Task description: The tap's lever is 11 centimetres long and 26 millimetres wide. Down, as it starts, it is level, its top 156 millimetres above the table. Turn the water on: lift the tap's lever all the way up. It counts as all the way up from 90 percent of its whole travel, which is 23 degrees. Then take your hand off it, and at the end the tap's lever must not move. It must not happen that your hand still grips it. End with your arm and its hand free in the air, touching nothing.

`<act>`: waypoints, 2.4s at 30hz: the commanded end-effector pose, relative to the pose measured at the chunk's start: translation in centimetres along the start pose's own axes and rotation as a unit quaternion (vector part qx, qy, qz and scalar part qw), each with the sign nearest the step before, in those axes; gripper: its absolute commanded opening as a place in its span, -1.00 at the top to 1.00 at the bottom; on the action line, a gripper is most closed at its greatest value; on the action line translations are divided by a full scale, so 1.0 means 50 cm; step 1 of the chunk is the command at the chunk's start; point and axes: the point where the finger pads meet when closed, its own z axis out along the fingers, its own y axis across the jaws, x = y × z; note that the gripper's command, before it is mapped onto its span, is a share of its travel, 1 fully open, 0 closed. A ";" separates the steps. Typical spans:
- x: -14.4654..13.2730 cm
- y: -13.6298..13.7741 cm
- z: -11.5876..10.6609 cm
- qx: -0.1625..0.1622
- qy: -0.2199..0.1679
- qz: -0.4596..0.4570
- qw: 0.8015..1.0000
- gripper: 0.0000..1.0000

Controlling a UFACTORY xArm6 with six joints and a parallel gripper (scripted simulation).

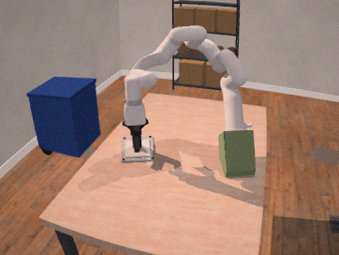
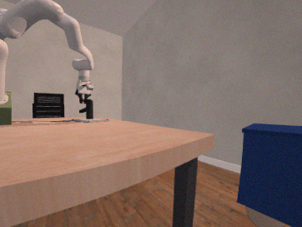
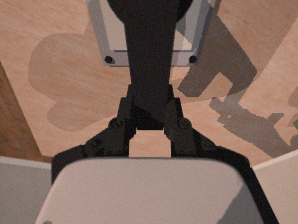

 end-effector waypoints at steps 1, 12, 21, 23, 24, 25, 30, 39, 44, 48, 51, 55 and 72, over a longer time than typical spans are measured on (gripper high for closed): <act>0.000 -0.003 -0.003 0.002 0.000 0.000 1.000 1.00; 0.000 -0.003 -0.004 0.002 0.000 0.000 1.000 1.00; 0.006 -0.003 -0.028 0.002 0.000 0.000 1.000 1.00; 0.010 -0.003 -0.037 0.002 0.000 0.000 1.000 1.00; 0.012 -0.003 -0.042 0.002 0.000 0.000 1.000 1.00; 0.014 -0.003 -0.046 0.002 0.000 0.000 1.000 1.00; 0.019 -0.002 -0.057 0.002 0.000 0.000 1.000 1.00; 0.025 -0.002 -0.067 0.002 0.000 0.000 1.000 1.00; 0.025 -0.002 -0.067 0.002 0.000 0.000 1.000 1.00; 0.025 -0.002 -0.067 0.002 0.000 0.000 1.000 1.00; 0.028 -0.002 -0.071 0.002 -0.001 0.000 1.000 1.00; 0.029 -0.002 -0.072 0.002 -0.001 0.000 1.000 1.00; 0.029 -0.002 -0.072 0.002 -0.001 0.000 1.000 -0.28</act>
